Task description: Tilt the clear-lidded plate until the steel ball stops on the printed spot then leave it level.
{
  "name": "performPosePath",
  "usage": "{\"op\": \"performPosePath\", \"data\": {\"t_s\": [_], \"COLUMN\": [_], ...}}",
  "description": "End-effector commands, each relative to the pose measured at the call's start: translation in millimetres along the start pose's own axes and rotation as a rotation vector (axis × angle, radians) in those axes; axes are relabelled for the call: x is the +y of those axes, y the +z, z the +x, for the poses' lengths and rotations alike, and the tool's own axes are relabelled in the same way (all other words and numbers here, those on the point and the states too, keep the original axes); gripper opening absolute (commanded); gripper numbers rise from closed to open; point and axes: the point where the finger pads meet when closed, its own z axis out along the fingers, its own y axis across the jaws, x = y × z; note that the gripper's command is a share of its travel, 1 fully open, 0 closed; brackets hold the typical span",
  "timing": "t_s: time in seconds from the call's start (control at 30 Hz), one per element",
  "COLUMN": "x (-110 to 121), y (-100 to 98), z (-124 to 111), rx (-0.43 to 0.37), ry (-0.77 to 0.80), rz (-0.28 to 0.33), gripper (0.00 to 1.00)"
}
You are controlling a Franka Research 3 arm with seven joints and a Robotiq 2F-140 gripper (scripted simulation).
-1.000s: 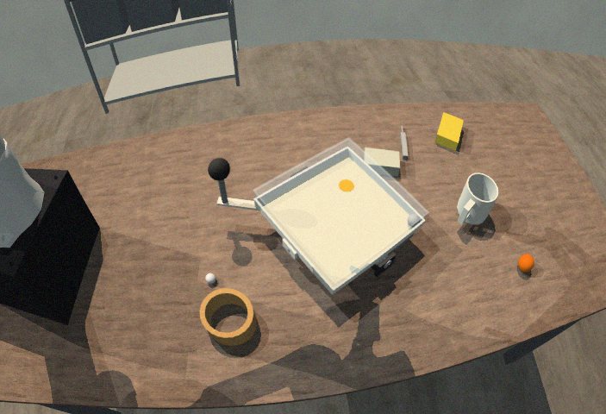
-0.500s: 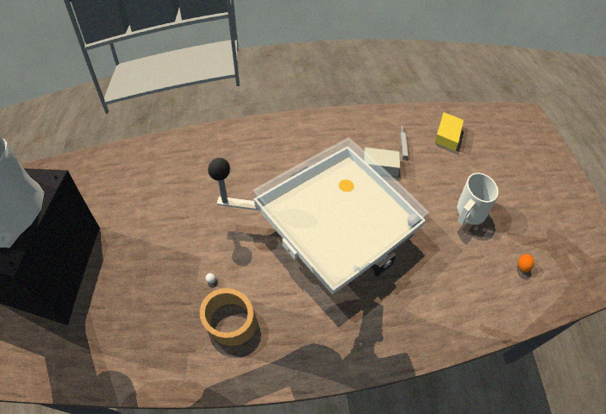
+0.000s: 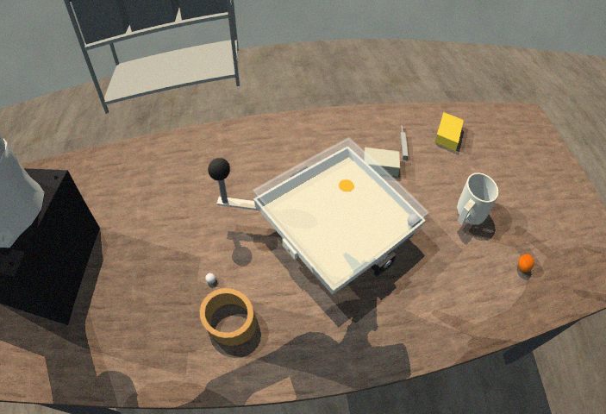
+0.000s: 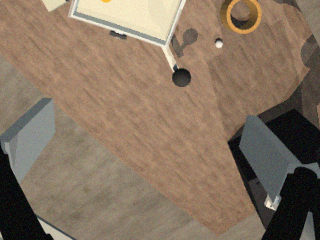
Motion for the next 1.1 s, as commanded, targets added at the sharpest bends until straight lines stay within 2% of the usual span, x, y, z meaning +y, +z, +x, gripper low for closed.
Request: {"op": "performPosePath", "data": {"t_s": [0.0, 0.07, 0.13, 0.17, 0.27, 0.37, 0.47, 0.63, 0.7, 0.73, 0.93, 1.07], "x": [-11, -2, -2, 0, 20, 41, 58, 75, 75, 76, 78, 78], "y": [68.9, 112.6, 112.6, 159.9, 213.7, 253.3, 279.7, 300.6, 300.6, 302.2, 304.0, 304.0], "z": [6, 0, 0, -2, -15, -28, -39, -49, -49, -50, -51, -51], "rx": [0.017, -0.005, -0.005, -0.022, -0.048, -0.071, -0.085, -0.080, -0.080, -0.065, -0.015, -0.009], "ry": [0.274, 0.328, 0.328, 0.395, 0.484, 0.572, 0.662, 0.809, 0.809, 0.879, 1.015, 1.030], "rz": [0.051, 0.035, 0.035, 0.020, 0.003, -0.021, -0.033, -0.015, -0.015, 0.010, 0.074, 0.081], "gripper": [1.00, 1.00, 1.00, 1.00, 1.00, 1.00, 1.00, 1.00, 1.00, 1.00, 1.00, 1.00]}}
